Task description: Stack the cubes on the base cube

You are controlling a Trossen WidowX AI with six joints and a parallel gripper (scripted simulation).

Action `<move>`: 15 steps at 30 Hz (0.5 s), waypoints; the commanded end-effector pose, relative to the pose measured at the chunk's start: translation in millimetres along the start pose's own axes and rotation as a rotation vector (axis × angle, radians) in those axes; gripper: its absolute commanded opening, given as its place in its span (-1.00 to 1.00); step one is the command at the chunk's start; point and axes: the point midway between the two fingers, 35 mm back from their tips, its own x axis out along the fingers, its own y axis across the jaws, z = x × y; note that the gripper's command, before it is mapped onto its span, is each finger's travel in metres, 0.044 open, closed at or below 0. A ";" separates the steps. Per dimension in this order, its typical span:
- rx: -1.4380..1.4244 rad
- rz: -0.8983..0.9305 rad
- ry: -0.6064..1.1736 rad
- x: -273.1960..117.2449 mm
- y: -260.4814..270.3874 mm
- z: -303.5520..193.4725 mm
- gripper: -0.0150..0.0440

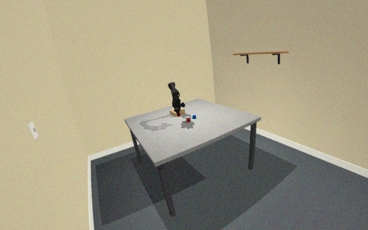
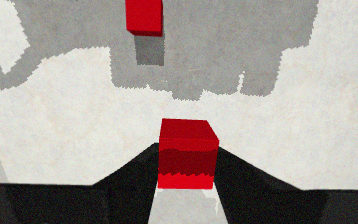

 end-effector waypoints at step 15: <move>-0.081 -0.006 -0.004 -4.4 14.9 33.8 -0.14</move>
